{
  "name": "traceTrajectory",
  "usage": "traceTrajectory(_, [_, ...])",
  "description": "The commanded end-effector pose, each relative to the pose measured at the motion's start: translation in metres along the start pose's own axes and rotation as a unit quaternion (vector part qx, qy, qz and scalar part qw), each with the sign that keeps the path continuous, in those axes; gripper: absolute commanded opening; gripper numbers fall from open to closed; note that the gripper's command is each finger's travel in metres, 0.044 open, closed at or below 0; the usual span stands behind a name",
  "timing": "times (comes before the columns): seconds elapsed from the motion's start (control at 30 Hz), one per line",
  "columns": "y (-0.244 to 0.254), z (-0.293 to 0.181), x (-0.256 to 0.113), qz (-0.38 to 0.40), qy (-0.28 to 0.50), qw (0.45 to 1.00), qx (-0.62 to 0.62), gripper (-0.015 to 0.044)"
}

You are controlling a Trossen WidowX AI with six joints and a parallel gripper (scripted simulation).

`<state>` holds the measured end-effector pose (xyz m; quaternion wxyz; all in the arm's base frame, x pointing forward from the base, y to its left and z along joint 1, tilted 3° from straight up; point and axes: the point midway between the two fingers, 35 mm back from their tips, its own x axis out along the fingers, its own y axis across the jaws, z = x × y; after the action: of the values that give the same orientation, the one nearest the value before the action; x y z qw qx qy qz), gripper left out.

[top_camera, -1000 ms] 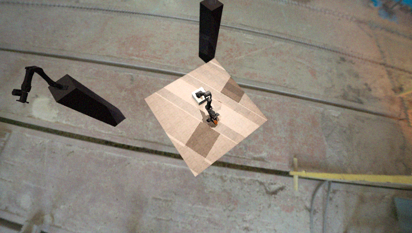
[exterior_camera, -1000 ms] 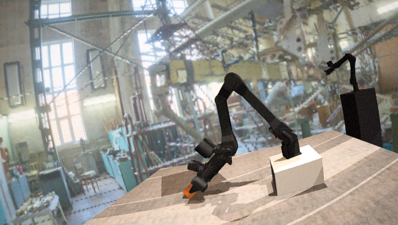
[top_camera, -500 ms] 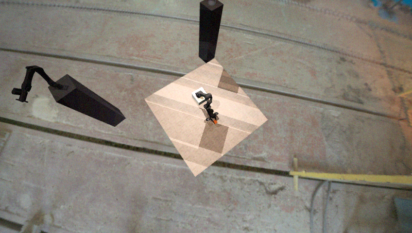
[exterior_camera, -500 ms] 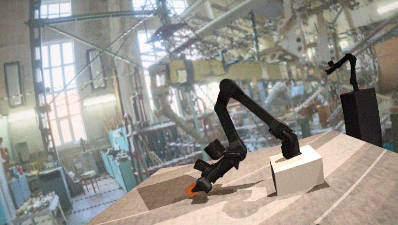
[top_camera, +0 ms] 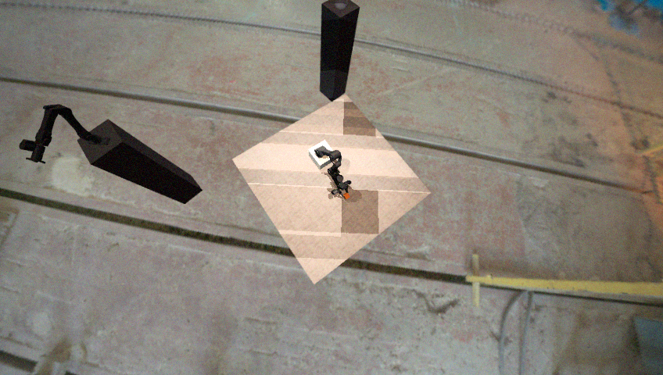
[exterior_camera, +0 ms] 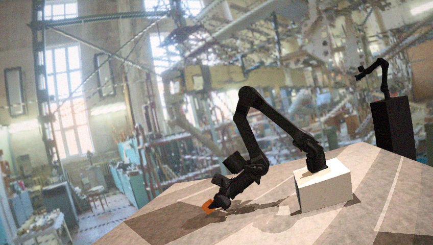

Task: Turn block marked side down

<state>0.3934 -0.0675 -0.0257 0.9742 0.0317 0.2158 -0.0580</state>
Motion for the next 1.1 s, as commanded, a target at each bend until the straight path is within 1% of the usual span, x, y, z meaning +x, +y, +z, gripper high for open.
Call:
traceTrajectory(0.0, [0.0003, 0.0011, -0.0001, 0.001, -0.003, 1.0, 0.002, 0.0105])
traceTrajectory(0.43, [0.0003, 0.0011, -0.0001, 0.001, -0.003, 1.0, 0.002, 0.044])
traceTrajectory(1.07, [0.0003, 0.0011, -0.0001, 0.001, -0.003, 1.0, 0.002, 0.044])
